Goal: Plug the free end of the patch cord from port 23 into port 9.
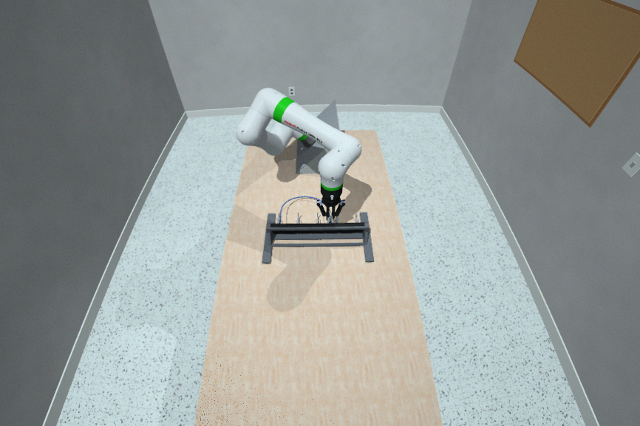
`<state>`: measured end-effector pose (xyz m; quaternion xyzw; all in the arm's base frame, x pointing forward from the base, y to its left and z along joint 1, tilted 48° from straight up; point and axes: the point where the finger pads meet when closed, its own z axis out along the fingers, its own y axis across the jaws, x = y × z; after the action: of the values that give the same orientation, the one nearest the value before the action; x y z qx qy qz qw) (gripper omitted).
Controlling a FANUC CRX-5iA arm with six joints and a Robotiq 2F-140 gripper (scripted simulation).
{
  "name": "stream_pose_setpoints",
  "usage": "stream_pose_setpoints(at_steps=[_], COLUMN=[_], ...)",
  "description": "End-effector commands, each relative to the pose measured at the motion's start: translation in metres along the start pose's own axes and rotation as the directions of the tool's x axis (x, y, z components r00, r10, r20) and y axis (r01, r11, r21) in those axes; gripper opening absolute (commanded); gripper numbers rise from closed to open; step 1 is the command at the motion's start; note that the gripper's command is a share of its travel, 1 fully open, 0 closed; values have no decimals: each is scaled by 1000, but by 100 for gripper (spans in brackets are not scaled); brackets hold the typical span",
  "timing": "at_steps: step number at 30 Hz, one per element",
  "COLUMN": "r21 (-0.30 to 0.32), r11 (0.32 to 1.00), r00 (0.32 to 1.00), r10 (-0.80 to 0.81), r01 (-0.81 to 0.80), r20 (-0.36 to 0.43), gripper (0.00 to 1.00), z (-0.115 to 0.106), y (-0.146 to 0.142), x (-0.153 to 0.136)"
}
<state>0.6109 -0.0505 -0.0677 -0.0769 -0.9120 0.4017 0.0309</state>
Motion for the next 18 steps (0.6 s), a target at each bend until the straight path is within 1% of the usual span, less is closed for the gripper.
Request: stream_pose_setpoints(at_steps=[1, 5, 6, 18], r21=[0, 0, 0, 0], r11=[1000, 1000, 1000, 1000], r00=[1000, 1000, 1000, 1000], r10=[0, 0, 0, 0], r01=[0, 0, 0, 0], r20=[0, 0, 0, 0], gripper=[0, 0, 22, 22], z=[0, 0, 0, 0], y=[0, 0, 0, 0], x=[0, 0, 0, 0])
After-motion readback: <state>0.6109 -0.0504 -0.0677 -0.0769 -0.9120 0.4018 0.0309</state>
